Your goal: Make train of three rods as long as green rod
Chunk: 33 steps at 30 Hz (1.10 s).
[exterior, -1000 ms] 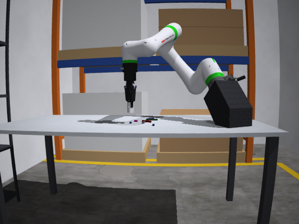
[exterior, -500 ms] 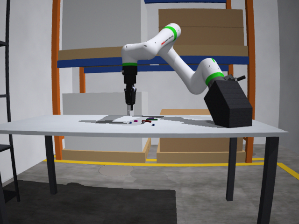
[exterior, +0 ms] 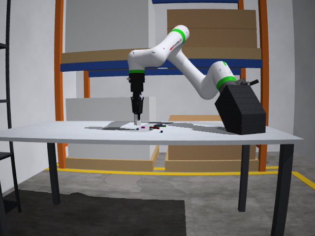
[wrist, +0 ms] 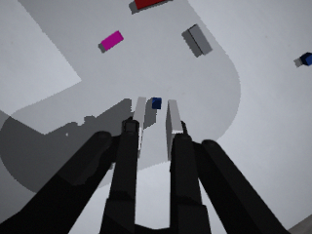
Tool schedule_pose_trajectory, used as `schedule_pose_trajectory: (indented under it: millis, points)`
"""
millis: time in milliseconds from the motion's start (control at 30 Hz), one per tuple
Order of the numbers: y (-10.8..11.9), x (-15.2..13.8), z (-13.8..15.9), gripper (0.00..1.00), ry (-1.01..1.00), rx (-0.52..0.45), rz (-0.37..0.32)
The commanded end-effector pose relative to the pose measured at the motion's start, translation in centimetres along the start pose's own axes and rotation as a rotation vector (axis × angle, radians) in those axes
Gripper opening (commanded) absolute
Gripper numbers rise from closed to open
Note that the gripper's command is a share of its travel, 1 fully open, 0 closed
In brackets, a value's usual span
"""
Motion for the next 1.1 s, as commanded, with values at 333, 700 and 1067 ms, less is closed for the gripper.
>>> schedule_pose_trajectory:
  millis: [333, 700, 1067]
  points:
    - [-0.91, 0.03, 0.06, 0.15, 0.000, 0.000, 0.000]
    - [-1.05, 0.04, 0.06, 0.15, 0.000, 0.000, 0.000]
    - [-1.05, 0.04, 0.06, 0.15, 0.000, 0.000, 0.000]
Point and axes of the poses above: the point where the finger pads meet when closed, its own y axis back along the fingers, its own x axis across the jaws, z = x × y, the point moved 10 cm from there along y, back along the fingers, and after that the axes turned 14 degrees about y, right-handed, at the moved point
